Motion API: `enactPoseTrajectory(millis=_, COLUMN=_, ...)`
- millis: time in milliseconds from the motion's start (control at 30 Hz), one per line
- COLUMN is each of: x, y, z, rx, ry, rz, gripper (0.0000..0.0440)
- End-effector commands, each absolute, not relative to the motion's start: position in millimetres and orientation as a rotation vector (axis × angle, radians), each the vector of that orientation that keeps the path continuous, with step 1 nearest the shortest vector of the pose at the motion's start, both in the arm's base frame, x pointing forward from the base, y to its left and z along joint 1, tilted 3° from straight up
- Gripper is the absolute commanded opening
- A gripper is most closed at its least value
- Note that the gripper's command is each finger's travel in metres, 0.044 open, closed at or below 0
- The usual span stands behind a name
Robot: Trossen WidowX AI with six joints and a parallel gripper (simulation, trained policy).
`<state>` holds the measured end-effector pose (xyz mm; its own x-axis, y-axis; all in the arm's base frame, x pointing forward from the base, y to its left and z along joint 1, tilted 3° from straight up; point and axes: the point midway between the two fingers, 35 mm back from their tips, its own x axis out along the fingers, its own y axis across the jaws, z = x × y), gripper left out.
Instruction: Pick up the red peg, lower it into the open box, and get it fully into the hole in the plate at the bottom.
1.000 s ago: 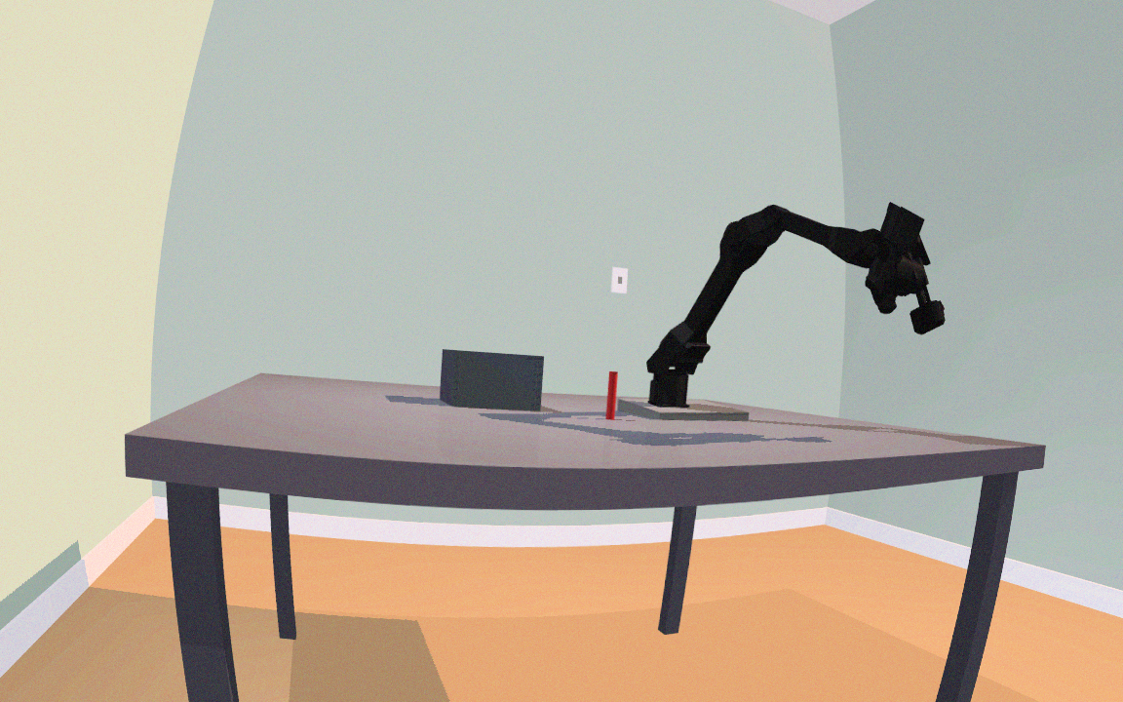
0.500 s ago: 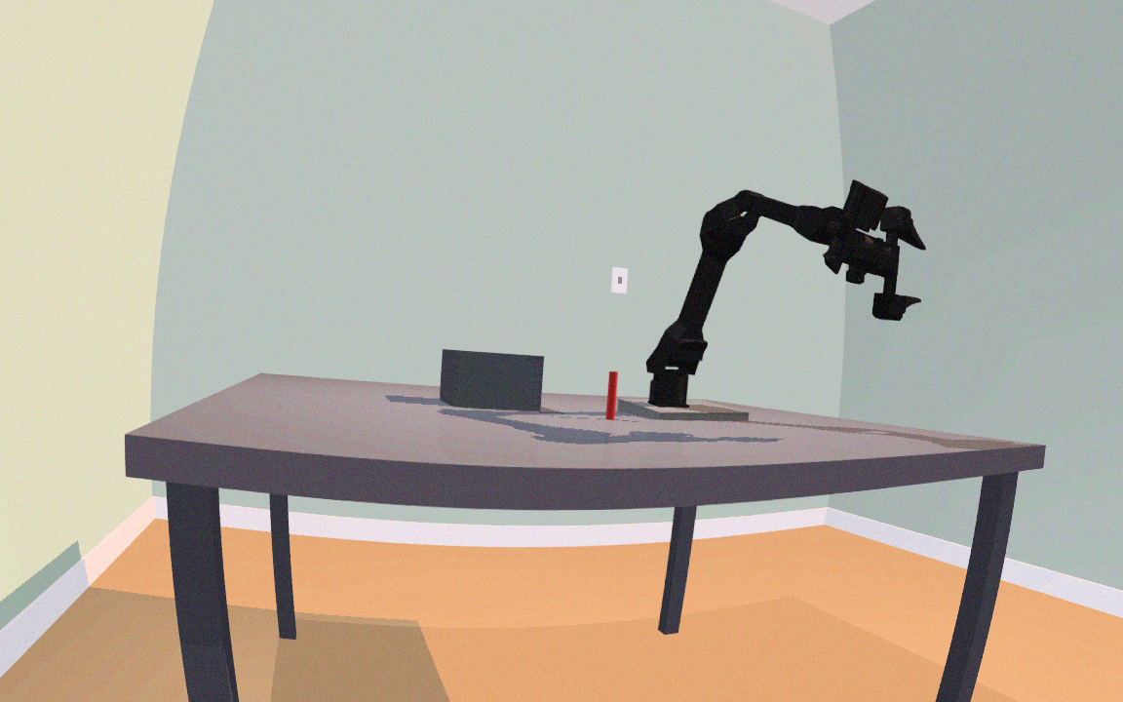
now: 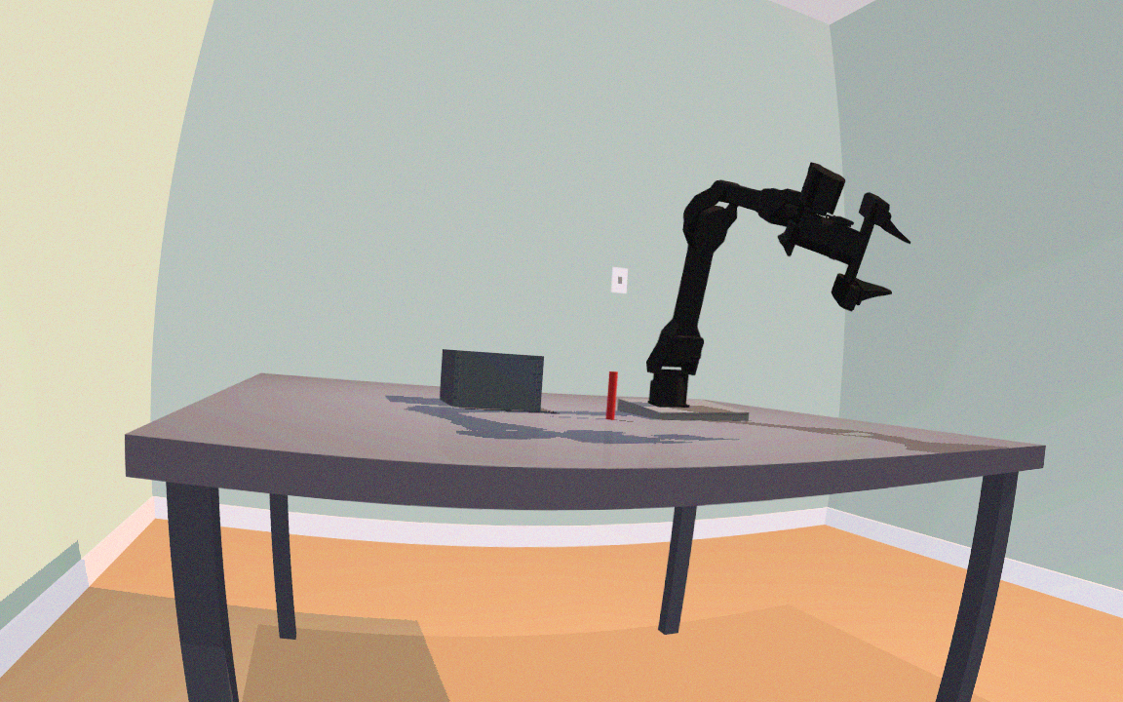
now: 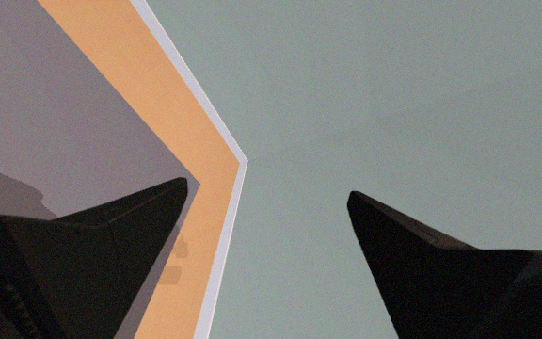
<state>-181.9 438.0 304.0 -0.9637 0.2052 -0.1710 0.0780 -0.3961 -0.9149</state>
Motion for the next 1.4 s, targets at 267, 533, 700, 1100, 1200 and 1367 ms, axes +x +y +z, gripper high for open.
enactPoseTrajectory(millis=267, x=-118, y=437, z=308, rx=-0.566, ry=-1.118, rz=2.566, gripper=0.0440)
enactPoseTrajectory(millis=533, x=-75, y=433, z=309, rx=-0.622, ry=-0.766, rz=2.506, gripper=0.0440)
enactPoseTrajectory(millis=700, x=-48, y=428, z=310, rx=-0.636, ry=-0.561, rz=2.442, gripper=0.0440)
enactPoseTrajectory(millis=1100, x=12, y=409, z=311, rx=-0.606, ry=-0.118, rz=2.223, gripper=0.0440)
enactPoseTrajectory(millis=1200, x=26, y=403, z=311, rx=-0.587, ry=-0.018, rz=2.158, gripper=0.0440)
enactPoseTrajectory(millis=1367, x=49, y=391, z=310, rx=-0.545, ry=0.137, rz=2.044, gripper=0.0440)
